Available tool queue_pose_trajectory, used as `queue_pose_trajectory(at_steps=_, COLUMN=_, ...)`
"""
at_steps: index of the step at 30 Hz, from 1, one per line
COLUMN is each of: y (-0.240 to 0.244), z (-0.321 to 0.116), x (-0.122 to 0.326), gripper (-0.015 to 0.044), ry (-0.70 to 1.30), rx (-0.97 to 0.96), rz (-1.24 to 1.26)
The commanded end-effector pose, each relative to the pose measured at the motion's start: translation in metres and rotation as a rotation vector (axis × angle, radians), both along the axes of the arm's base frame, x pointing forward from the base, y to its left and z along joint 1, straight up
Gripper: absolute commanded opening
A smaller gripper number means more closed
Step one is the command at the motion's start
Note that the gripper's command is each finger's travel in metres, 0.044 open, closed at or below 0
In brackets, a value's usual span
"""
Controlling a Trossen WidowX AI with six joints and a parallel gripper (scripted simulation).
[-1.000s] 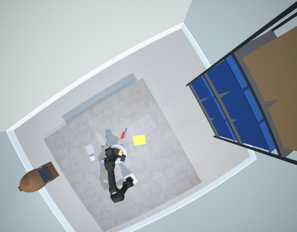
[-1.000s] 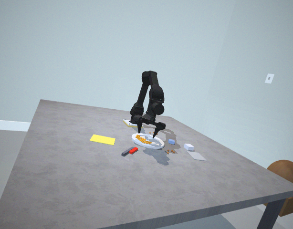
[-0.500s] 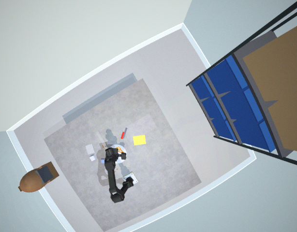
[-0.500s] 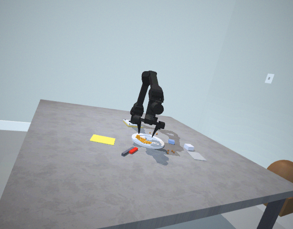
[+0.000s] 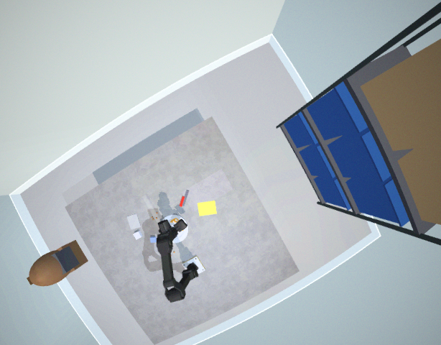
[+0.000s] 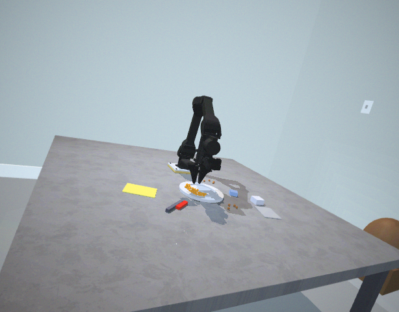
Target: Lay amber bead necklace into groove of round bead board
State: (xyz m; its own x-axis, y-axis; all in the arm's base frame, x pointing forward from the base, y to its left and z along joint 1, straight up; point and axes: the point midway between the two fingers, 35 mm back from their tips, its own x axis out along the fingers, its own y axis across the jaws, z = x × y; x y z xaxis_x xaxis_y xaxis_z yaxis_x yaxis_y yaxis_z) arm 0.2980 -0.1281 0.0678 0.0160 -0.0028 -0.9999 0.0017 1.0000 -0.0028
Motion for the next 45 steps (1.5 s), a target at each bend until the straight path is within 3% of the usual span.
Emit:
queue_pose_trajectory(at_steps=1, y=-0.005, z=0.01, x=-0.009, gripper=0.012, ry=-0.001, rx=-0.026, rz=0.82)
queue_pose_trajectory(at_steps=21, y=-0.006, z=0.01, x=-0.01, gripper=0.012, ry=-0.001, rx=-0.027, rz=0.878)
queue_pose_trajectory(at_steps=45, y=-0.006, z=-0.021, x=-0.008, gripper=0.012, ry=-0.003, rx=-0.027, rz=0.876)
